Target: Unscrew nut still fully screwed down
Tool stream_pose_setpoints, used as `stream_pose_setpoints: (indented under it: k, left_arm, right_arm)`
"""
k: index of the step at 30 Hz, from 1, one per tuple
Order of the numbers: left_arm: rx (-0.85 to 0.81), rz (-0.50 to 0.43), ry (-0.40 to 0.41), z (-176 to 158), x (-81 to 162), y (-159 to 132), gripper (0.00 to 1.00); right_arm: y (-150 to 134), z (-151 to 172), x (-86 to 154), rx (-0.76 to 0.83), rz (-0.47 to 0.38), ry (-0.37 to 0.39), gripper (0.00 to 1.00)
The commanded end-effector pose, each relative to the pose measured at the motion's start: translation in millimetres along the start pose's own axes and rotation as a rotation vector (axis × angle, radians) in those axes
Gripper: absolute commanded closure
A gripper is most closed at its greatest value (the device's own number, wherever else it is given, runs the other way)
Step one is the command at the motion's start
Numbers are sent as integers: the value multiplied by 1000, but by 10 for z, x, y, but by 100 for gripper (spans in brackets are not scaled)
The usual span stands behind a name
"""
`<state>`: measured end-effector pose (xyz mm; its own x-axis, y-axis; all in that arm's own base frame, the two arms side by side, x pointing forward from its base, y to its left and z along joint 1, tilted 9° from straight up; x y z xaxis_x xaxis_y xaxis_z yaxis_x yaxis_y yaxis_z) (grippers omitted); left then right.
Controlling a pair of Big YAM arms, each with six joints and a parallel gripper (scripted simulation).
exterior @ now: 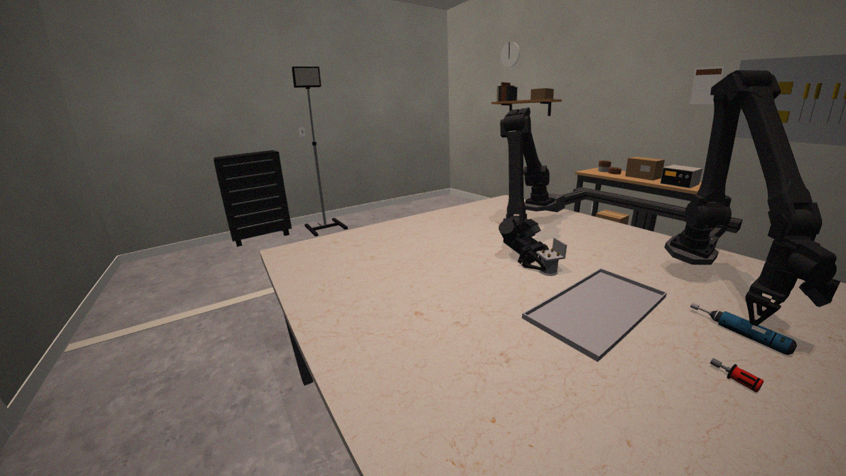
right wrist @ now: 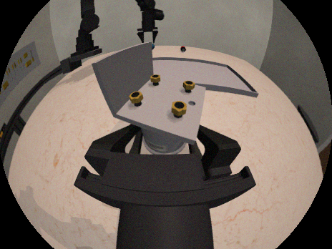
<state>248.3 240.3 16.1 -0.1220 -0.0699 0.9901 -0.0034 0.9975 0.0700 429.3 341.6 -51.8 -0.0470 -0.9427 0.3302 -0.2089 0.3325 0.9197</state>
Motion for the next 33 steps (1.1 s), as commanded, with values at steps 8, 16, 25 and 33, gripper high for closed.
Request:
stream_pose_setpoints:
  k: [8, 16, 25, 33]
  left_arm:
    - [-7, -10, -10, -54, 160, 93, 35]
    - [-7, -46, -45, -167, 374, 212, 35]
    - [-7, -39, -38, -164, 348, 207, 35]
    - [-4, -26, -26, -111, 281, 116, 35]
  right_arm:
    - [70, -70, -16, 22, -11, -9, 41]
    - [70, -70, -16, 22, -11, -9, 41]
    - [70, -70, -16, 22, -11, -9, 32]
    - [70, -70, -16, 22, -11, -9, 32]
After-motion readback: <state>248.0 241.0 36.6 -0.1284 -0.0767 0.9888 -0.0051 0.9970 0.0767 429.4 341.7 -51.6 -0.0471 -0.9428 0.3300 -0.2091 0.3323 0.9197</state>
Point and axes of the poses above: on each arm, the point where the finger pads meet when closed, its own x axis back along the fingers, its own z axis across the jaws, y = z × x, the point moved 1 cm from there along x, back along the fingers, and after that the axes turned 5 degrees about x, right-handed, at the moved point
